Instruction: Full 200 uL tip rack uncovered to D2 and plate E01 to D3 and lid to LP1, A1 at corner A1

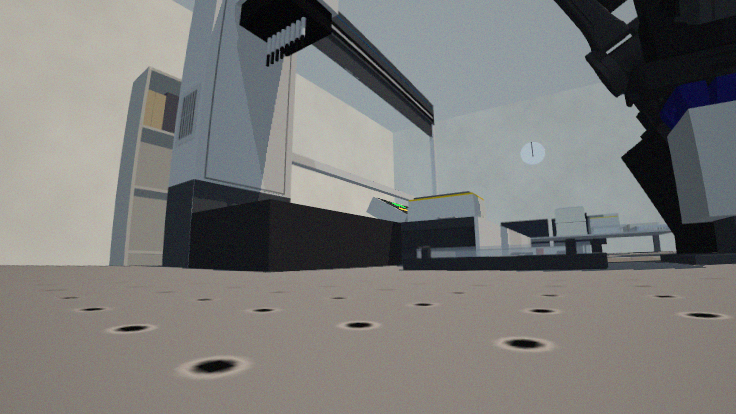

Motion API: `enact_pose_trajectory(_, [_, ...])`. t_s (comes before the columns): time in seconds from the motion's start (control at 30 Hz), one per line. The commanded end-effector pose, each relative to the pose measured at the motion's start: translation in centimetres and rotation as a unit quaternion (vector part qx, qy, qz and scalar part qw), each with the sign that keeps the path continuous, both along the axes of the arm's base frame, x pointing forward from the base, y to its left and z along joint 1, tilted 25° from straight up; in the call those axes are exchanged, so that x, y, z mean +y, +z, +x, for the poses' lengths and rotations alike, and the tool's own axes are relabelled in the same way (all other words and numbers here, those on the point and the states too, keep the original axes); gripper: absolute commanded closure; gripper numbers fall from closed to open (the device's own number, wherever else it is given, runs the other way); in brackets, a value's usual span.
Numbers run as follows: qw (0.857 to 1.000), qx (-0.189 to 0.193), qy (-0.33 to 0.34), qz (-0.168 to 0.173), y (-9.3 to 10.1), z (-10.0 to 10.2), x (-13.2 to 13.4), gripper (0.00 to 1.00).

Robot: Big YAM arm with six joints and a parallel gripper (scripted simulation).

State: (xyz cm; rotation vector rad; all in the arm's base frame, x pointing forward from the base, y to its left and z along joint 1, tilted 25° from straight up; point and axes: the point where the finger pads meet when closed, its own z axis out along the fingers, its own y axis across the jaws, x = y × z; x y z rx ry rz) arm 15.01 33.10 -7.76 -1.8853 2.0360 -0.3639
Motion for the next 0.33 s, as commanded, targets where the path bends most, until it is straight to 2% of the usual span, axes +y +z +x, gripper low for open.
enact_pose_trajectory(0.0, [1.000,-0.003,0.005,0.016,0.65,-0.28,2.12,1.00])
enact_pose_trajectory(0.3, [1.000,-0.002,0.006,0.016,0.59,-0.34,2.45,1.00])
